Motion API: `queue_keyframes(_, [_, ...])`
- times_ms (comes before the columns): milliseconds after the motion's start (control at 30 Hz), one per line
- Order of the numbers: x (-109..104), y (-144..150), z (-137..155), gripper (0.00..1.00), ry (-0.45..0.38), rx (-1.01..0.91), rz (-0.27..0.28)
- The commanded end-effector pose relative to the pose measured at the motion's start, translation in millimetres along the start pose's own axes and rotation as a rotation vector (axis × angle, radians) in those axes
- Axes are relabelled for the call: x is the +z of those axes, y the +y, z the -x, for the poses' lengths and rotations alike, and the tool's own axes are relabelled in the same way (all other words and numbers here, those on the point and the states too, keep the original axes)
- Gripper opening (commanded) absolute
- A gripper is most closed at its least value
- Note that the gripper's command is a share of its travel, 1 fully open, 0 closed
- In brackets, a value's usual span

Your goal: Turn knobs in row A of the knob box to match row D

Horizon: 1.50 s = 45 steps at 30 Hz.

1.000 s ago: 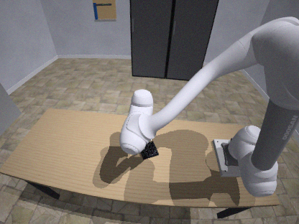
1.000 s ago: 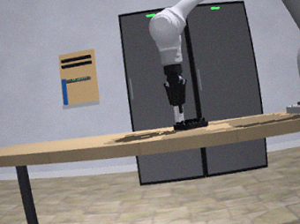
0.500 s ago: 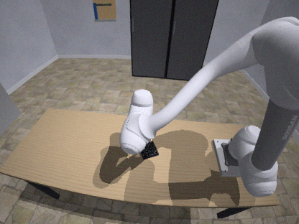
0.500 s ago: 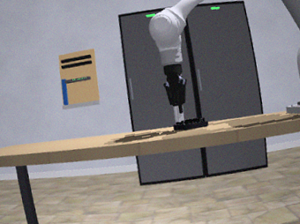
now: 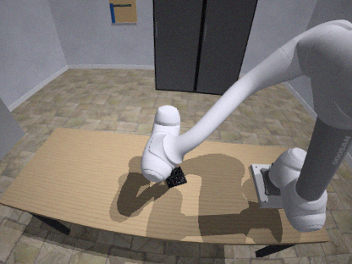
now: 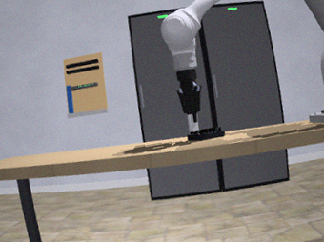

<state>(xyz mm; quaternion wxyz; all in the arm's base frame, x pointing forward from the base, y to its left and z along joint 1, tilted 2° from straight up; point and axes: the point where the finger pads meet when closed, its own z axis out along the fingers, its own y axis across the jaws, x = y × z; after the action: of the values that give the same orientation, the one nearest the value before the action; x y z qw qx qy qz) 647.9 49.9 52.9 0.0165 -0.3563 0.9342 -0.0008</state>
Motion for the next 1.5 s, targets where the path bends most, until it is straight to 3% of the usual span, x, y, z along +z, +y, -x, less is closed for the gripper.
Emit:
queue_keyframes(0, [3.9, 0.4, -2.1, 0.05, 0.001, 0.033, 0.003])
queue_keyframes(467, [3.9, 0.4, -2.1, 0.05, 0.001, 0.358, 0.003])
queue_keyframes(1200, [3.9, 0.4, -2.1, 0.05, 0.001, 0.424, 0.003])
queue_keyframes(1233, [3.9, 0.4, -2.1, 0.12, 0.001, 0.424, 0.003])
queue_keyframes(1467, [3.9, 0.4, -2.1, 0.12, 0.001, 0.424, 0.003])
